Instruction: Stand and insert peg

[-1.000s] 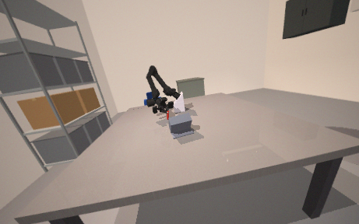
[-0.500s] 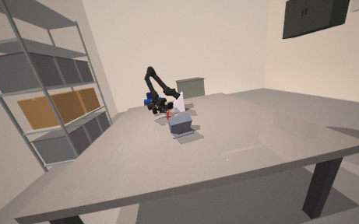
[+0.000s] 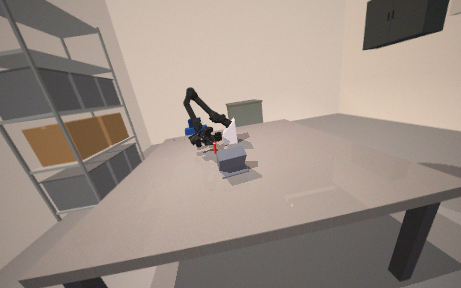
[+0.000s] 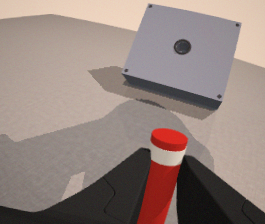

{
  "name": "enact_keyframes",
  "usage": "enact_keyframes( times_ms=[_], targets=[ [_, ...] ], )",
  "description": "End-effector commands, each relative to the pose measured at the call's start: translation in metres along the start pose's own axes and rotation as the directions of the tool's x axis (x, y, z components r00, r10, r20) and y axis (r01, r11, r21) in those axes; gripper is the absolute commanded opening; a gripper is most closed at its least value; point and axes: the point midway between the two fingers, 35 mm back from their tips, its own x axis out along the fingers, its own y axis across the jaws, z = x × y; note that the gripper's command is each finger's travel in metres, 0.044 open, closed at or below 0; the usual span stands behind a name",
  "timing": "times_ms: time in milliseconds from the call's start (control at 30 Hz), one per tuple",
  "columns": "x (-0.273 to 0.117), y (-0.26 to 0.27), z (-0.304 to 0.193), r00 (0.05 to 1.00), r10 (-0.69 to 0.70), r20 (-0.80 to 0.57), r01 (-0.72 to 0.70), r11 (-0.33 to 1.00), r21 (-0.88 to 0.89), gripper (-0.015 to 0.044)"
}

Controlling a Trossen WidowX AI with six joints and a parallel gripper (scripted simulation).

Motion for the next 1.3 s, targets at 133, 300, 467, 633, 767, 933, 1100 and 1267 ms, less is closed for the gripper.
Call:
enact_keyframes(
  times_ms=[133,300,467,633,767,933,1100,1267],
  targets=[
    [0.0,0.0001,-0.0024,1.0,-0.001,-0.002,0.001,1.0,0.002,0.0049],
    [0.0003,0.001,-0.0042,1.0,0.002,-0.002,-0.002,1.0,0.012,0.0049],
    [-0.0011,0.0012,-0.0035,1.0,0.002,-0.001,-0.002,1.0,0.016,0.0049],
    [-0.0021,0.0014,-0.0043,1.0,0.002,0.0,-0.002,1.0,0.018,0.0049],
    [-0.0029,0.0015,-0.0052,1.0,0.002,0.003,-0.002,1.0,0.019,0.0049],
    [-0.0037,0.0016,-0.0059,1.0,0.002,0.008,-0.002,1.0,0.02,0.0049],
    [-0.0044,0.0017,-0.0063,1.0,0.001,0.015,-0.002,1.0,0.02,0.0049],
    [-0.0052,0.0017,-0.0067,1.0,0.001,0.022,-0.001,1.0,0.02,0.0049]
  ],
)
